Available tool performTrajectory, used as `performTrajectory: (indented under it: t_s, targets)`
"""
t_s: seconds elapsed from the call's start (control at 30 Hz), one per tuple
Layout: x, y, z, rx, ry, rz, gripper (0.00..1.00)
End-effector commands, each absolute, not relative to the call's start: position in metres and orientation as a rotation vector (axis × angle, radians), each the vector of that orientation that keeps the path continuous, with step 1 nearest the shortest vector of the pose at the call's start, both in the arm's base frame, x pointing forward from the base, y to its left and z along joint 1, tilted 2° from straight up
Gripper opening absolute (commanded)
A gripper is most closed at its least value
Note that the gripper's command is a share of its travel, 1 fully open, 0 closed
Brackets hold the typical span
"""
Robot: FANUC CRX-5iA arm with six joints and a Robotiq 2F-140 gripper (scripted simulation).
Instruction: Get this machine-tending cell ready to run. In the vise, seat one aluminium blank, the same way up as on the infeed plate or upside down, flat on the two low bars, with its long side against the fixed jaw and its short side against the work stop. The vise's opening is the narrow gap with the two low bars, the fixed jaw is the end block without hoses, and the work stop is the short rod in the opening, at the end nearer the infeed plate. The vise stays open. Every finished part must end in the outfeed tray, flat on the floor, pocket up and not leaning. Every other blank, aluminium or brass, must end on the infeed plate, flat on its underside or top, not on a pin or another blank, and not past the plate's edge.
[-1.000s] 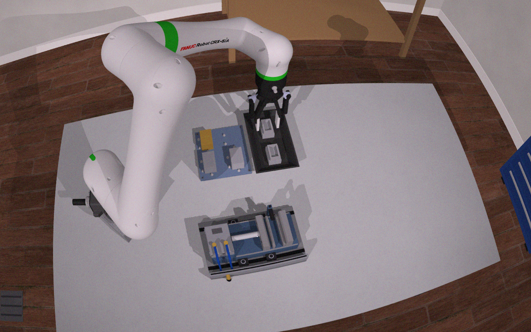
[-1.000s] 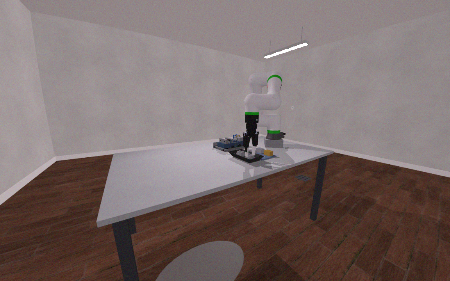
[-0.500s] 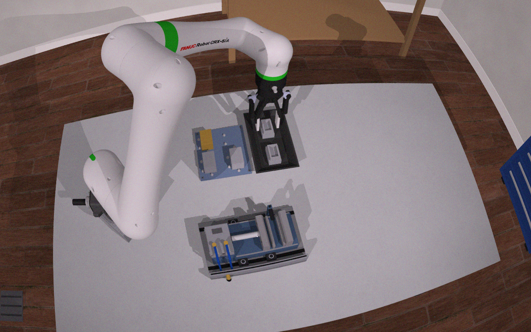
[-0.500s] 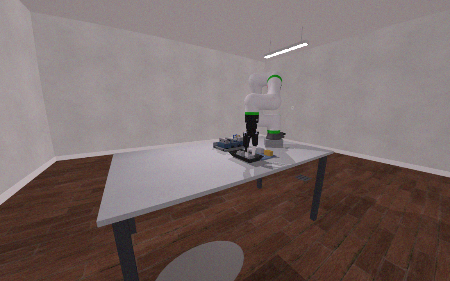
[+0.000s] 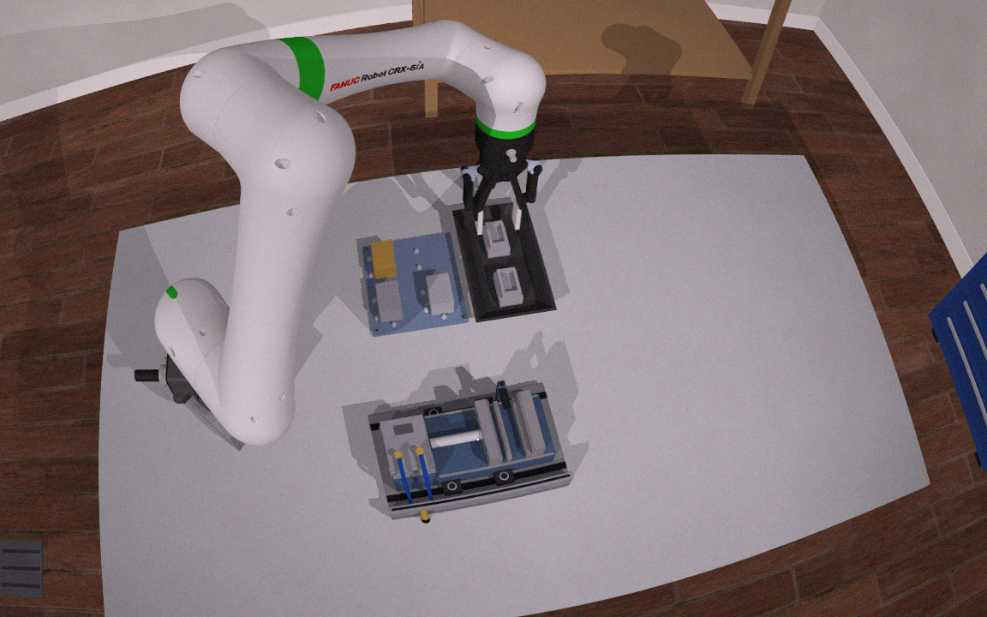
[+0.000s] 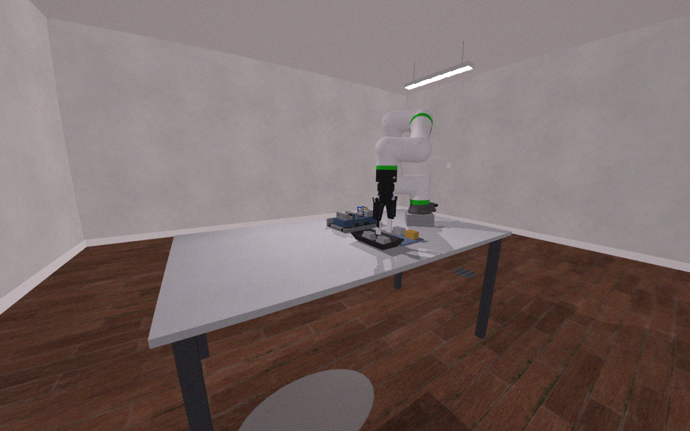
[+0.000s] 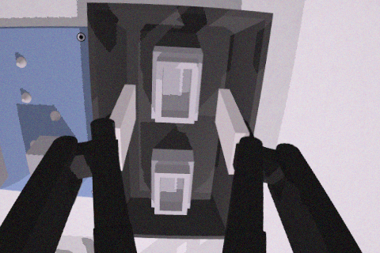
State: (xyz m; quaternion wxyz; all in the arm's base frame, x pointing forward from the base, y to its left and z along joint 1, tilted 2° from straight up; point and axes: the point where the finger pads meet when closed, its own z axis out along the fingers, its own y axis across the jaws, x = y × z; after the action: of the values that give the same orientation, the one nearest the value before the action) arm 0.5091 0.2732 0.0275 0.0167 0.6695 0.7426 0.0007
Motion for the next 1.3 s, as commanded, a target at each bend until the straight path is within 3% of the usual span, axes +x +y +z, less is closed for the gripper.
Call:
performTrajectory:
  t_s: [0.0,0.6,1.03,1.07,1.27]
  targets:
    - [0.509,0.274,0.048,2.081,2.308,0.002,0.4]
    - [0.507,0.275,0.131,2.081,2.308,0.002,0.4]
    - [0.506,0.276,0.145,2.081,2.308,0.002,0.4]
    - [0.506,0.276,0.145,2.081,2.308,0.002,0.0]
    - [0.506,0.276,0.145,2.081,2.308,0.002,0.0]
